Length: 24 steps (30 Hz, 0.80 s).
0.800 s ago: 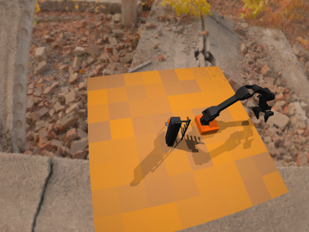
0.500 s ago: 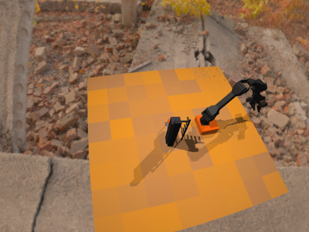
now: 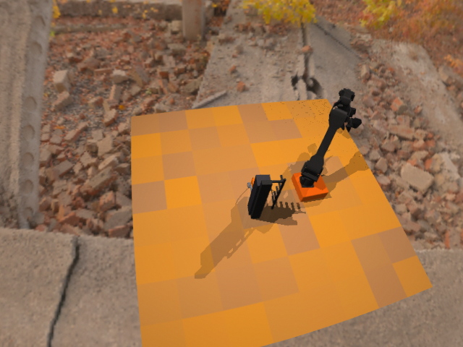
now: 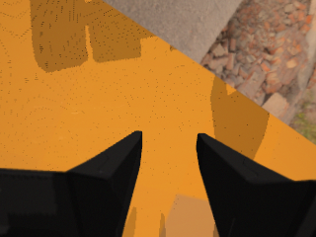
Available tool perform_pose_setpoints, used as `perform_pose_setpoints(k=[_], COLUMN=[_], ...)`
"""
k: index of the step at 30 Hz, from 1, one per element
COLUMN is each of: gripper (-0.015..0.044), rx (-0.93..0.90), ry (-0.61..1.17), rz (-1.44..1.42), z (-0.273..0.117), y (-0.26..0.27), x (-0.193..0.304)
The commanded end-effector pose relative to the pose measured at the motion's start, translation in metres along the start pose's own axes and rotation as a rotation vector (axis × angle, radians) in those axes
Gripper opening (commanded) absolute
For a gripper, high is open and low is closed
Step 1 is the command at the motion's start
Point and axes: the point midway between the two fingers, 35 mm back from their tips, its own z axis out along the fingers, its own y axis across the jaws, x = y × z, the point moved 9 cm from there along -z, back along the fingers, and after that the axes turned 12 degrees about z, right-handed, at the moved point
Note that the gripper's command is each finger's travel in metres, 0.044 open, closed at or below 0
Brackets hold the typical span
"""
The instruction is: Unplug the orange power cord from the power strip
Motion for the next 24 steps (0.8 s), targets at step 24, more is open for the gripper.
perform_pose_setpoints(k=[24], gripper=[0.0160], rx=[-0.475], ry=[0.035], rz=[-0.483], z=[-0.207], y=[0.081], x=[0.381])
